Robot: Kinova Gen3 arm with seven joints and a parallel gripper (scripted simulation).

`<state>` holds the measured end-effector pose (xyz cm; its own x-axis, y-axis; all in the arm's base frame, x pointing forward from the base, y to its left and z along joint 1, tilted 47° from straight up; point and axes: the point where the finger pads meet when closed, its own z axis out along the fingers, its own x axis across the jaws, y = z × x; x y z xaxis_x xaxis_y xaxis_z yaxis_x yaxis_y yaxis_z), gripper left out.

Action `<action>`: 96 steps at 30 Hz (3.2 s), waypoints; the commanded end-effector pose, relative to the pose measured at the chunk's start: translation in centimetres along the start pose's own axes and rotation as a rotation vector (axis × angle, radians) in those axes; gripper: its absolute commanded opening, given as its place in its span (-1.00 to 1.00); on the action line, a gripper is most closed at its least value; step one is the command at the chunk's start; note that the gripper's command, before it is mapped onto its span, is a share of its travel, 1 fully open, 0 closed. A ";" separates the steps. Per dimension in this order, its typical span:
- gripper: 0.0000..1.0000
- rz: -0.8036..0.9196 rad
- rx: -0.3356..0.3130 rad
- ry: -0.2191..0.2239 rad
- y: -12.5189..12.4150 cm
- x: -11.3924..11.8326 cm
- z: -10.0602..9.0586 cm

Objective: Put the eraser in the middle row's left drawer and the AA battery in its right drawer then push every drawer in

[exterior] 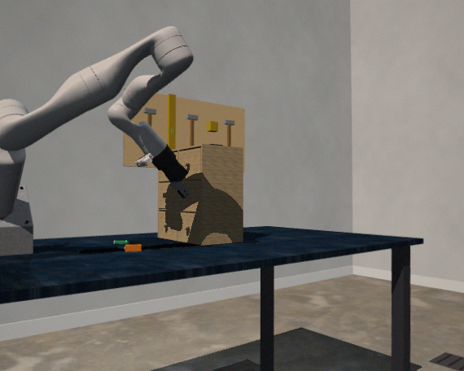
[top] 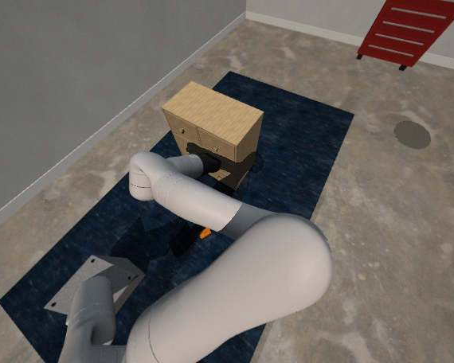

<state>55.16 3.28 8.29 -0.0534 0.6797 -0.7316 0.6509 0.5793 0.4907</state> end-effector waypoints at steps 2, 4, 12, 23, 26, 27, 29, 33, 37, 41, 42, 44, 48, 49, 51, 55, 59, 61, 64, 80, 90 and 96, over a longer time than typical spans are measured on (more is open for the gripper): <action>-0.26 0.000 -0.002 0.001 0.1 0.0 -0.1; -0.26 0.000 -0.002 0.001 0.1 0.0 -0.1; -0.26 0.000 -0.002 0.001 0.1 0.0 -0.1; -0.26 0.000 -0.002 0.001 0.1 0.0 -0.1; -0.26 0.000 -0.002 0.001 0.0 0.0 -0.1; -0.26 0.000 -0.002 0.001 0.0 0.0 -0.1; -0.26 0.000 -0.002 0.001 0.0 0.0 -0.2; -0.26 0.000 -0.002 0.001 -0.1 0.0 -0.3; -0.26 0.000 -0.002 0.001 -0.3 0.0 -0.4; -0.26 0.000 -0.002 0.001 -0.5 0.0 -0.6; -0.26 0.000 -0.002 0.001 -0.5 0.0 -0.7; -0.26 0.000 -0.002 0.001 -0.7 0.0 -0.9; -0.26 0.000 -0.002 0.001 -1.0 0.0 -1.2; -0.26 0.000 -0.002 0.001 -1.1 0.0 -1.3; -0.26 0.000 -0.002 0.001 -1.1 0.0 -1.3; -0.26 0.000 -0.002 0.001 -1.5 0.0 -1.6; -0.26 0.000 -0.002 0.001 -1.9 0.0 -2.0; -0.26 0.000 -0.002 0.001 -2.1 0.0 -2.3; -0.26 0.000 -0.002 0.001 -2.4 0.0 -2.6; -0.26 0.000 -0.002 0.001 -3.8 0.0 -3.9; -0.26 0.000 -0.002 0.001 -4.3 0.0 -4.4; -0.26 0.000 -0.002 0.001 -4.5 0.0 -4.7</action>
<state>48.77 2.63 8.25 -0.0506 0.6805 -0.7310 0.6513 0.5774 0.4924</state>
